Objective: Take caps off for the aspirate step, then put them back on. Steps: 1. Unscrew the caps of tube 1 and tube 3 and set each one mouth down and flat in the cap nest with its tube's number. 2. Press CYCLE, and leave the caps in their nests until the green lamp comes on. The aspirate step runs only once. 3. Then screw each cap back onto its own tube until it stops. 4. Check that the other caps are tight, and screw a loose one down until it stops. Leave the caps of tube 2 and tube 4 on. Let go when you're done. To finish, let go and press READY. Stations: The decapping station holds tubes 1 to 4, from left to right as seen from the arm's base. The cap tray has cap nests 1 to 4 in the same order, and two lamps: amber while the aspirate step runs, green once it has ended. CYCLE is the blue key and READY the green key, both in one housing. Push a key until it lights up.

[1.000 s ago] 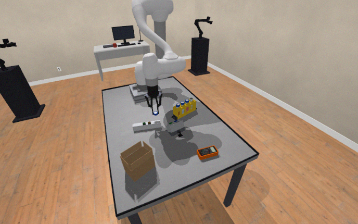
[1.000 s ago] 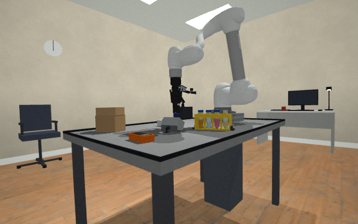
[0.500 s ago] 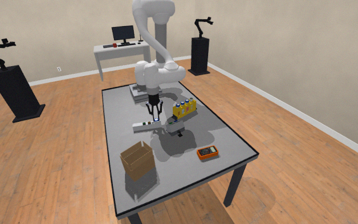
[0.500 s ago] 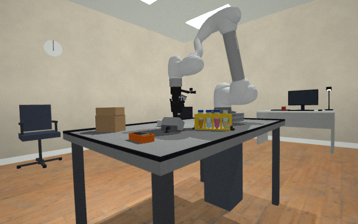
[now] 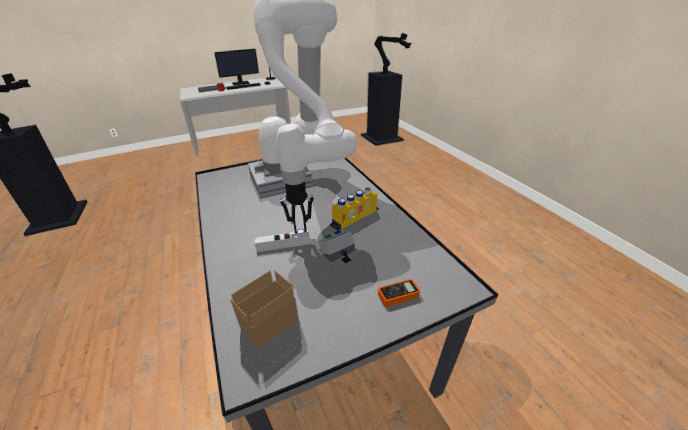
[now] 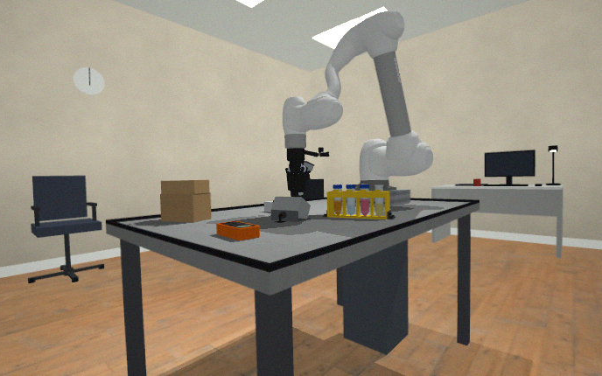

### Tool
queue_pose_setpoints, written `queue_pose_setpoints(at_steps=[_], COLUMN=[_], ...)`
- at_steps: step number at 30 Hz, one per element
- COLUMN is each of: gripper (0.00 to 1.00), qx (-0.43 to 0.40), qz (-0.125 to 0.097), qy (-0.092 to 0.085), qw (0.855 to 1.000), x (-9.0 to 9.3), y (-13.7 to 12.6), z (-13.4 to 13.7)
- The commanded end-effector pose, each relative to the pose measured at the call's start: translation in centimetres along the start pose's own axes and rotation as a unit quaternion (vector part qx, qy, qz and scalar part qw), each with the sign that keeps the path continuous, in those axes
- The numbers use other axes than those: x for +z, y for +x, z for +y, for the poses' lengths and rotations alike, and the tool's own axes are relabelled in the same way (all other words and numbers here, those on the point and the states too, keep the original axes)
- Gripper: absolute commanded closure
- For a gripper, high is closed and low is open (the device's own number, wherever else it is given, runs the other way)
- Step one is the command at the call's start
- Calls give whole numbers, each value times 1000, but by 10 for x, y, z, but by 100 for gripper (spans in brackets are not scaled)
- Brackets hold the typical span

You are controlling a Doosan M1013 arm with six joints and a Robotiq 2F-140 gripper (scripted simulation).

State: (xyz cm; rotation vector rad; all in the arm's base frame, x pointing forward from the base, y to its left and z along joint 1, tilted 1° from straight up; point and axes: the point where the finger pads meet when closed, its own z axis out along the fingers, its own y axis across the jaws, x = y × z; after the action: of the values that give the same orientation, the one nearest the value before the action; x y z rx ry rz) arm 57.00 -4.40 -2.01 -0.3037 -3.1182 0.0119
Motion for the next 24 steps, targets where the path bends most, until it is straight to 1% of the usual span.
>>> queue_pose_setpoints(at_steps=[1, 24], gripper=[70, 70], qx=[0, 0], qz=[-1, -1], qy=[0, 0], qw=[1000, 1000], x=[1, 9], y=[0, 0], z=[0, 0])
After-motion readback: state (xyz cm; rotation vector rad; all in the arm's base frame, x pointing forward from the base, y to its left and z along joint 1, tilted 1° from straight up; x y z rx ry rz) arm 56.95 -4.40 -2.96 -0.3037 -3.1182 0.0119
